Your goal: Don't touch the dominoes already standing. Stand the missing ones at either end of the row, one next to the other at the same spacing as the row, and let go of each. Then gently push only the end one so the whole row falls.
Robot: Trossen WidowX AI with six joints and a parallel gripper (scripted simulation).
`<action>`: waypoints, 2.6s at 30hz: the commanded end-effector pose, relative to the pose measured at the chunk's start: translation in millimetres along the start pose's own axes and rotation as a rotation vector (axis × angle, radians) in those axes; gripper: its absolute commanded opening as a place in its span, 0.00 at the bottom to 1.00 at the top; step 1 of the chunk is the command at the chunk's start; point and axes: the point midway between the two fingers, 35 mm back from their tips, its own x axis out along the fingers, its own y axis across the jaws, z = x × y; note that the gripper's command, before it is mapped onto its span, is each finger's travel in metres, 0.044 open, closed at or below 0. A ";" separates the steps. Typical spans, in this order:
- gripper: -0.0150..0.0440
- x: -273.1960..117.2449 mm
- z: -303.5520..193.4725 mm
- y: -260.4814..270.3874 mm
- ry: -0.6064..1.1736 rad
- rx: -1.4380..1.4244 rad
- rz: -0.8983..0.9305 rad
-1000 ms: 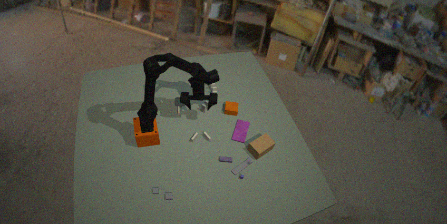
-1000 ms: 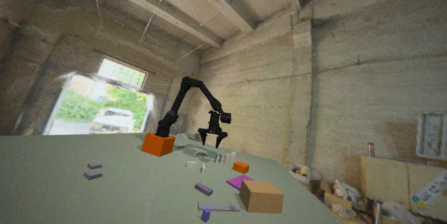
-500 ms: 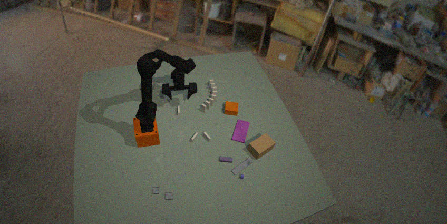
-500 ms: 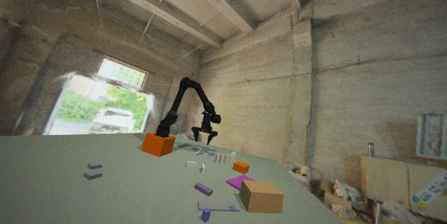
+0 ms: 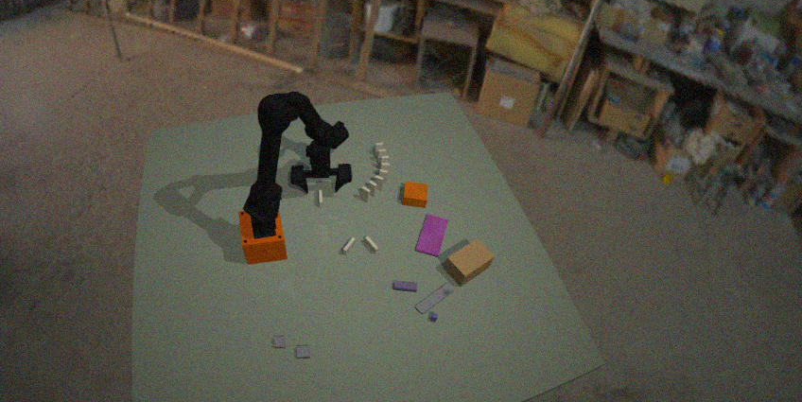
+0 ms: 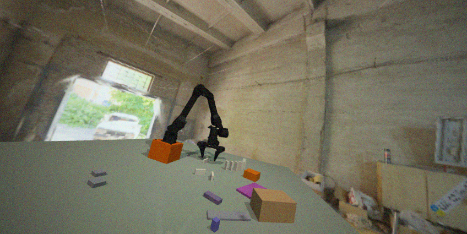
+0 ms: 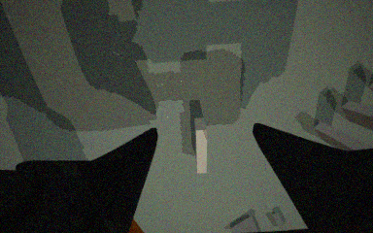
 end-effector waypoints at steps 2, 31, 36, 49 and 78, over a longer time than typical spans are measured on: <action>1.00 10.0 -2.4 3.3 0.007 0.004 0.012; 0.30 14.1 -2.6 3.5 0.007 0.004 0.013; 0.30 -16.4 -4.2 1.3 0.007 0.004 0.012; 0.30 -101.7 -3.0 -3.7 0.007 0.132 0.011; 0.30 -88.3 59.6 3.1 -0.048 1.270 -0.044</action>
